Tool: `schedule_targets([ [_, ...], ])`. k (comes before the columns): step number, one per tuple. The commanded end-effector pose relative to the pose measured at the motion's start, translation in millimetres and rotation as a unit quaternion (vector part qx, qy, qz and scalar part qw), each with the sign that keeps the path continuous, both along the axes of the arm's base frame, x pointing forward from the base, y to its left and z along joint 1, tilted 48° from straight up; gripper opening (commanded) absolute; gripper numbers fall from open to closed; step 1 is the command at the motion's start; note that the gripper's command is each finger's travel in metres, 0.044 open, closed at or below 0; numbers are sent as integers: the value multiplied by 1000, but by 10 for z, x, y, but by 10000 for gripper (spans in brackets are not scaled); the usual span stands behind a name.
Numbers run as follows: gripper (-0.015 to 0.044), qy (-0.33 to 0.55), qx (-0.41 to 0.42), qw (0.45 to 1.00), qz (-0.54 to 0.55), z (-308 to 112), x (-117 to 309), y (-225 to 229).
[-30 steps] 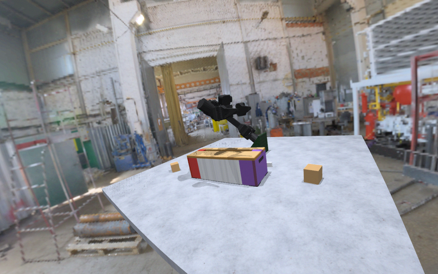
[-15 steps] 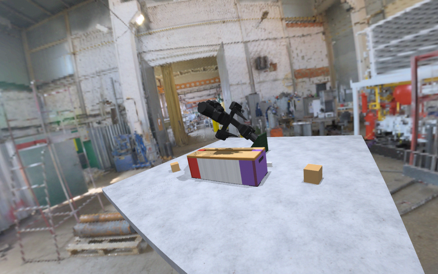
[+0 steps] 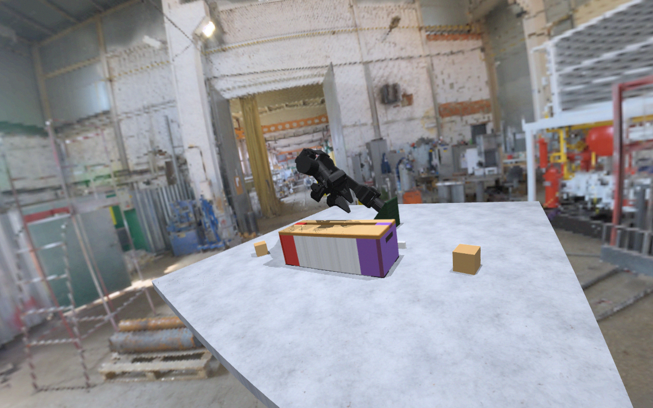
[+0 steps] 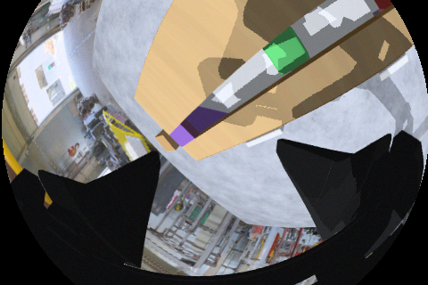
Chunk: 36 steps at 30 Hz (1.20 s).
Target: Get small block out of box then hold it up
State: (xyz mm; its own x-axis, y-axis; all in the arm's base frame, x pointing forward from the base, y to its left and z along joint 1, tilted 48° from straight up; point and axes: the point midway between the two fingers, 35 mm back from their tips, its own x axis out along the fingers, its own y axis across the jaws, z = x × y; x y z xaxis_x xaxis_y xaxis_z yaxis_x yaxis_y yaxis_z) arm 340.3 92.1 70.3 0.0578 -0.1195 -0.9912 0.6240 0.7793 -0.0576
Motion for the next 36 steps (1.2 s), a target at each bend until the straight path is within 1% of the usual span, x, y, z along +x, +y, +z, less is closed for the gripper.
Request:
schedule_targets([
  [1,400,-69,-144,914,-373,447,-311,-597],
  [4,400,-83,-161,893,-411,499,-351,-662],
  [20,400,-84,-161,893,-412,494,-350,-669],
  [36,400,-84,-160,893,-412,323,-310,-840],
])
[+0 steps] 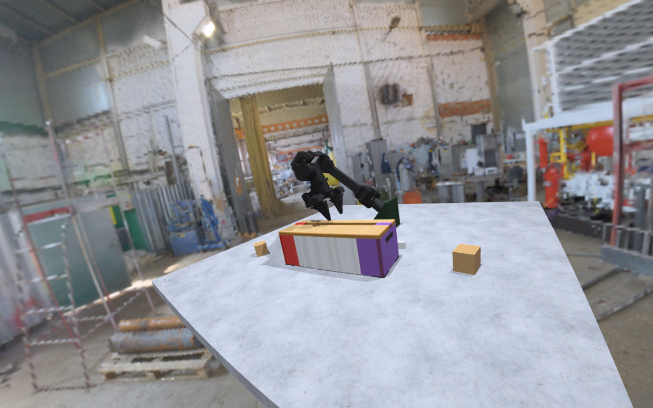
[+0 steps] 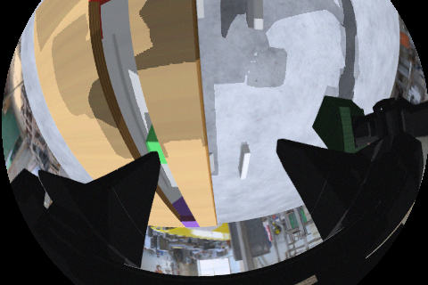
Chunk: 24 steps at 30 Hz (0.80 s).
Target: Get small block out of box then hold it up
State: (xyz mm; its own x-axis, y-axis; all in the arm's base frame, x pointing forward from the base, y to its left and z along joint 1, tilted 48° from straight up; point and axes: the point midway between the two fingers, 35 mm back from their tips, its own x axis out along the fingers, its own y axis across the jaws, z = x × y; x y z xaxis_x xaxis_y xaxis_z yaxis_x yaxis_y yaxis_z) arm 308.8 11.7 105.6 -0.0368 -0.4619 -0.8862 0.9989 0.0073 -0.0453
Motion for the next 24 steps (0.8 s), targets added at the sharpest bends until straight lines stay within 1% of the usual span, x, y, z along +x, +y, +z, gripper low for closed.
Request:
schedule_targets([
  [1,400,1,-2,1000,3,-41,7,-48],
  [24,400,1,-3,1000,3,-298,25,-324],
])
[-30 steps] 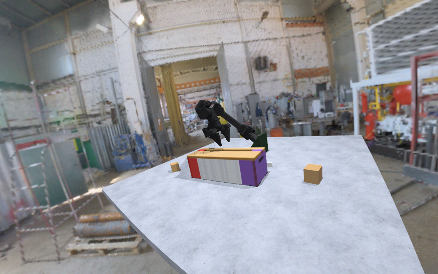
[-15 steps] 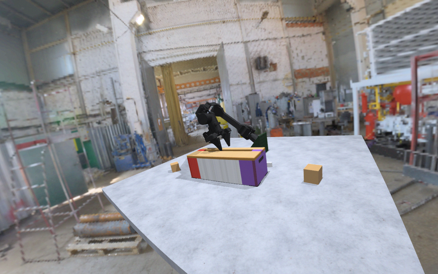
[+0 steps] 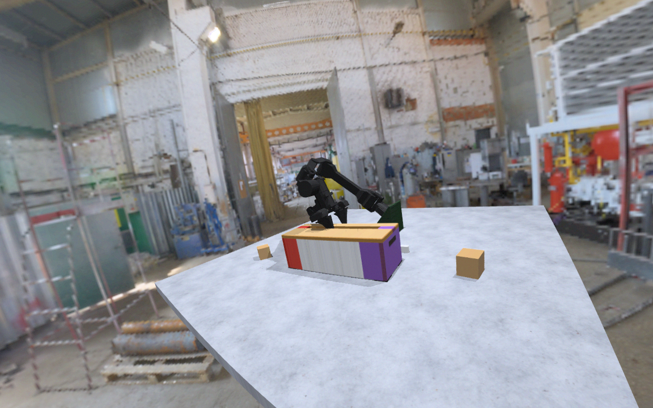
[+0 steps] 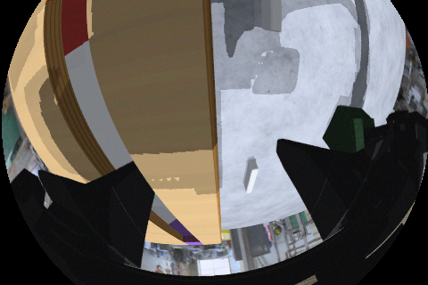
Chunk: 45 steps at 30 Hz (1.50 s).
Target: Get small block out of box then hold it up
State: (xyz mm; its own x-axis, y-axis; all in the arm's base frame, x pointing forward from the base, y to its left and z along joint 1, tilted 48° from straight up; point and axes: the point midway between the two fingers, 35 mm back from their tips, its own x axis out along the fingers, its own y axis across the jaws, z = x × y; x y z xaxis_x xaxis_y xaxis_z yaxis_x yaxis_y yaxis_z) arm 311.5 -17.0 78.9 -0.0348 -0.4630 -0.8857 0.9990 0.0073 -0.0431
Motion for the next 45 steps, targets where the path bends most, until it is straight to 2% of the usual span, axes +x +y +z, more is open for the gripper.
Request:
schedule_targets([
  [1,400,2,-2,1000,2,-42,-3,-50],
  [11,400,0,-1,1000,0,-85,-3,-77],
  [45,400,0,1,1000,0,-788,-44,559],
])
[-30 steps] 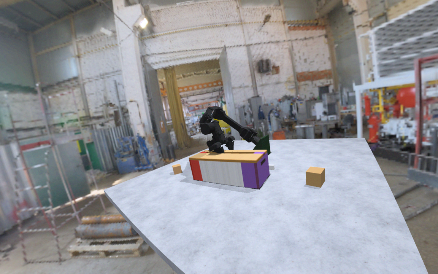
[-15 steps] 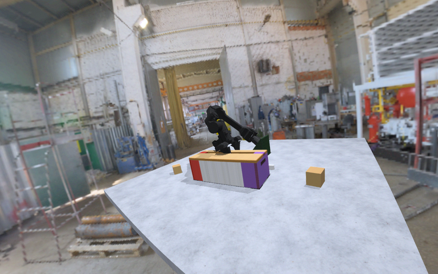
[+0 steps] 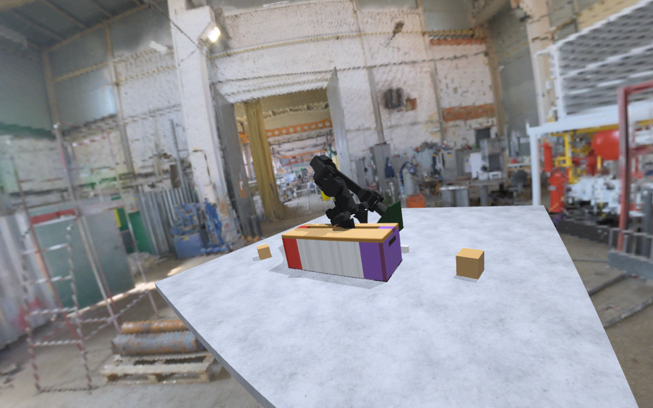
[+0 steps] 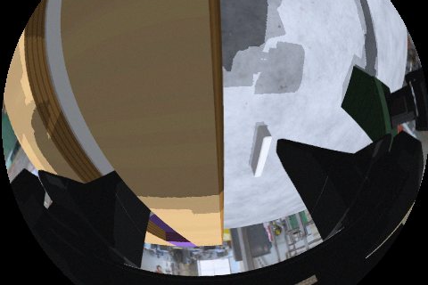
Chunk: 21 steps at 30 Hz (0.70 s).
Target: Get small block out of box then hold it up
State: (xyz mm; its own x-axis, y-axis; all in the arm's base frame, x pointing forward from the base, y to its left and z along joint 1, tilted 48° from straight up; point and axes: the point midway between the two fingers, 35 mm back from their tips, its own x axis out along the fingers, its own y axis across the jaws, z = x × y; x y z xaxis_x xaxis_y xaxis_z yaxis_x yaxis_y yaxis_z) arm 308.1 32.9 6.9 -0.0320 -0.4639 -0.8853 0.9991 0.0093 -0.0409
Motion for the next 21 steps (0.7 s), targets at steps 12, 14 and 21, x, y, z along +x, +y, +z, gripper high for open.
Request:
schedule_targets([
  [12,400,1,2,1000,-1,-315,-24,292],
  [14,400,1,3,1000,-1,-357,-27,331],
  [21,400,1,3,1000,-1,-504,-35,469],
])
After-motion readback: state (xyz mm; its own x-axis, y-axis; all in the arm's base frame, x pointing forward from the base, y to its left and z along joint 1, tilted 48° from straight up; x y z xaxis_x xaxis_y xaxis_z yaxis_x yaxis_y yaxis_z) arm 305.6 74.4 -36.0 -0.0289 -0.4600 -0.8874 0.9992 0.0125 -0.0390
